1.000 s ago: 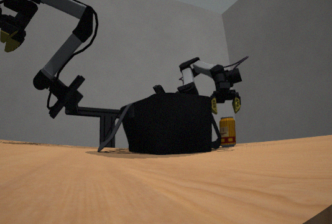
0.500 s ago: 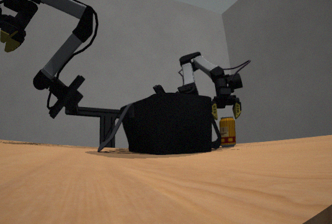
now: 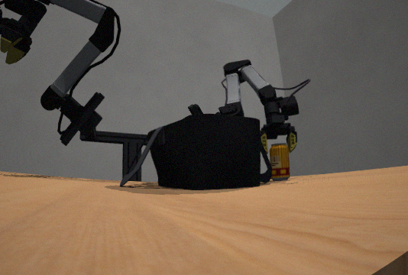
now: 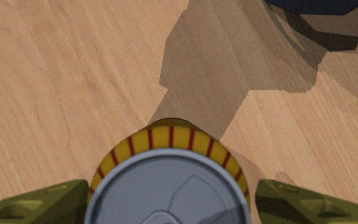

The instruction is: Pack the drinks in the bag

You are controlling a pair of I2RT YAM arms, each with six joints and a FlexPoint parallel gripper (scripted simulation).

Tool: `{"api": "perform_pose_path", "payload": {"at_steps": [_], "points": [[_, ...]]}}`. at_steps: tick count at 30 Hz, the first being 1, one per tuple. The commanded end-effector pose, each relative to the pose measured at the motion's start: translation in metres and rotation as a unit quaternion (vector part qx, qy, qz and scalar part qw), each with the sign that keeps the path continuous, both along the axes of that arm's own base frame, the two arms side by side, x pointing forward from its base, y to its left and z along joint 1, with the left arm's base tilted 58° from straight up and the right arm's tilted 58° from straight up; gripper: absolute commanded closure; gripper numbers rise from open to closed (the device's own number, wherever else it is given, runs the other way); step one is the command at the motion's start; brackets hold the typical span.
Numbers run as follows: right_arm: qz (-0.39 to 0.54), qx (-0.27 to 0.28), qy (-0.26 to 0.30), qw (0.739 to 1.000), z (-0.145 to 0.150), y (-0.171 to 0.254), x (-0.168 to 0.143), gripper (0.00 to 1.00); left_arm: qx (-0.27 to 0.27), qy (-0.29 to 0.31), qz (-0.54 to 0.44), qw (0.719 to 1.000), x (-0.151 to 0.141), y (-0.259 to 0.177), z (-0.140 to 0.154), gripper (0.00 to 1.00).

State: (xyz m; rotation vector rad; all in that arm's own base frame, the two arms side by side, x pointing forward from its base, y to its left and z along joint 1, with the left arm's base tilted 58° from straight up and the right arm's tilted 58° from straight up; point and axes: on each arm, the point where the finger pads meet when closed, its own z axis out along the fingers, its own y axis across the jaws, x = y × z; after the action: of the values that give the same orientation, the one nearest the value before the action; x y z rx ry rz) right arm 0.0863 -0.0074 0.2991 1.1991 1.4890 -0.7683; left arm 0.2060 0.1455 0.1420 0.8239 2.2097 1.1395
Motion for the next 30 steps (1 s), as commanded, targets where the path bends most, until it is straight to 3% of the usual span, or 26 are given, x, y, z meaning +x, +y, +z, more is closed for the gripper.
{"api": "perform_pose_path", "payload": {"at_steps": [1,14,22,23,30], "points": [[-0.006,-0.010,0.008,1.000,0.002,0.008,-0.001,0.14,0.014,-0.025,-0.026,0.999,0.013,0.002,0.010,0.16],[-0.006,-0.010,0.008,1.000,0.002,0.008,-0.001,0.14,0.017,-0.024,-0.023,0.999,0.018,0.017,0.000,0.16],[-0.006,-0.010,0.008,1.000,0.002,0.008,-0.001,0.14,0.020,-0.032,-0.020,0.999,0.018,0.015,0.009,0.16],[-0.006,-0.010,0.008,1.000,0.002,0.008,-0.001,0.14,0.026,-0.039,-0.023,0.999,0.020,0.014,0.016,0.26],[-0.006,-0.010,0.008,1.000,0.002,0.008,-0.001,0.14,0.021,-0.033,-0.023,0.999,0.020,0.015,0.012,0.29]]}}
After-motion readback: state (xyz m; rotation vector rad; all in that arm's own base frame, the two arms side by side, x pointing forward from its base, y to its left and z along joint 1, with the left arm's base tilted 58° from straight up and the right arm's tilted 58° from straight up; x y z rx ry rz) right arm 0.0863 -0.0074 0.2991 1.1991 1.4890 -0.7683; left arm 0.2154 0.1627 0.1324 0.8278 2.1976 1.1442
